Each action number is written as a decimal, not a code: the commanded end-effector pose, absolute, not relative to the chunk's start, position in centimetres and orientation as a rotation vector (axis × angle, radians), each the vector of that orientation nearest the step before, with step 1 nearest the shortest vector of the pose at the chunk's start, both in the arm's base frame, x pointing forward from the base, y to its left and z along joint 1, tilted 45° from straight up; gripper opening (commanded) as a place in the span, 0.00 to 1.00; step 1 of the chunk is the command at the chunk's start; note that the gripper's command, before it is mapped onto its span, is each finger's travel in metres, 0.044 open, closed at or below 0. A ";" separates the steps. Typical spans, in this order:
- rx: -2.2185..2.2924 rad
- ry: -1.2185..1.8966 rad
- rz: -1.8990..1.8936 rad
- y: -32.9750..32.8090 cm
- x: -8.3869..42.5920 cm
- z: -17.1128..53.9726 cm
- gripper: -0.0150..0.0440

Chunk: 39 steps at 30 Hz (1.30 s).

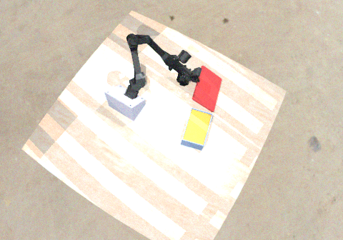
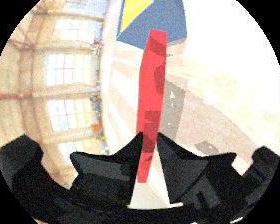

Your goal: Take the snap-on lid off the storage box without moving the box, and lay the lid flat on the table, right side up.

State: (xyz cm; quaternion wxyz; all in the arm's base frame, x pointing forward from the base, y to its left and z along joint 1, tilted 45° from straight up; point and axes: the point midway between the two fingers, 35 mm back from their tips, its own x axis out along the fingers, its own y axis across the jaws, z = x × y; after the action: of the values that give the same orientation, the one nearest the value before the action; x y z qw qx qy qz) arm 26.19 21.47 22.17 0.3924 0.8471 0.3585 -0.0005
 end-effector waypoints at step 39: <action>2.142 0.931 -0.022 23.8 26.0 19.8 0.39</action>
State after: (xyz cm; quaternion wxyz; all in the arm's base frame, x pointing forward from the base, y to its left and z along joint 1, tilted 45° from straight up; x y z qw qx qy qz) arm 25.99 23.82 19.61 0.3930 0.8428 0.3677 -0.0062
